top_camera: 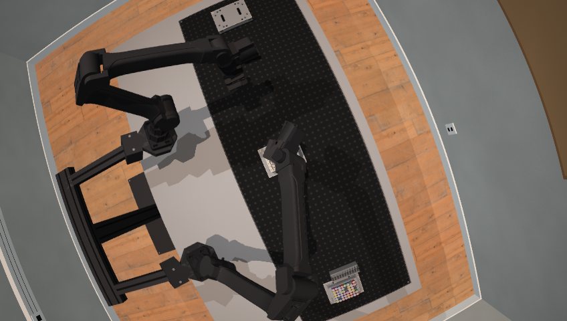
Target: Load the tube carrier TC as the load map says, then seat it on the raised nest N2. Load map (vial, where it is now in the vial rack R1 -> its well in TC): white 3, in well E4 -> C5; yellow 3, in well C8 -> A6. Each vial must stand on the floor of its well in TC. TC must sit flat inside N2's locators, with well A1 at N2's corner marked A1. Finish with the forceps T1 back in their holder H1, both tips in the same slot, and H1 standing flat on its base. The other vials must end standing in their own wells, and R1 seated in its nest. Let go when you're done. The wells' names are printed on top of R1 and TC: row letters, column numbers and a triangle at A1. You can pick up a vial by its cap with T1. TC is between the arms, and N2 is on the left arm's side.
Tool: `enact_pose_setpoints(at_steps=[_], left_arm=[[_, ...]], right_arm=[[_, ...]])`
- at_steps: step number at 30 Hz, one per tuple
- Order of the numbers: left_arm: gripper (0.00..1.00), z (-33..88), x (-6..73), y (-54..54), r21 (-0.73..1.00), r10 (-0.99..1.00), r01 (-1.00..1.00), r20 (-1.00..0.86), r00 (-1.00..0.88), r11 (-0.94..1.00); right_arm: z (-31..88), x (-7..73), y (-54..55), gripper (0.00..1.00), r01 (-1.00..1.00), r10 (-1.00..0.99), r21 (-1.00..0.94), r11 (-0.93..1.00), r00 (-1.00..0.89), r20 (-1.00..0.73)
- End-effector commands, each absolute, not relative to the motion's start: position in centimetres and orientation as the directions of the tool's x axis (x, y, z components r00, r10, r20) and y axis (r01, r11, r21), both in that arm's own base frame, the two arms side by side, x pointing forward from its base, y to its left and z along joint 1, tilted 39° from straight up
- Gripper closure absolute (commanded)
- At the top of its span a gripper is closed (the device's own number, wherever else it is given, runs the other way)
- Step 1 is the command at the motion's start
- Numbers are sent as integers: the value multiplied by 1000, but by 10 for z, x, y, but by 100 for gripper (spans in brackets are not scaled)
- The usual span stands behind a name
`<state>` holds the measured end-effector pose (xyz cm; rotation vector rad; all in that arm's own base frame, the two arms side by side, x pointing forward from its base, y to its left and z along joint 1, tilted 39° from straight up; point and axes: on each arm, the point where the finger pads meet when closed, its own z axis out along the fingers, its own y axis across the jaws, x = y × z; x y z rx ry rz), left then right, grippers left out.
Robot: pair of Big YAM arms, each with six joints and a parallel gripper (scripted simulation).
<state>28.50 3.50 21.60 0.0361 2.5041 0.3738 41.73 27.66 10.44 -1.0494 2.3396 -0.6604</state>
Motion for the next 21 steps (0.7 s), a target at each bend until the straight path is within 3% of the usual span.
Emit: enact_pose_setpoints(at_steps=[1, 21], left_arm=[[0, 229, 290, 34, 276, 124, -52, -582, -804, 960], [0, 229, 290, 34, 276, 124, -52, -582, -804, 960]], right_arm=[[97, 424, 275, 91, -540, -775, -603, 588, -589, -228], [94, 425, 275, 91, -542, -777, -602, 586, -587, -228]])
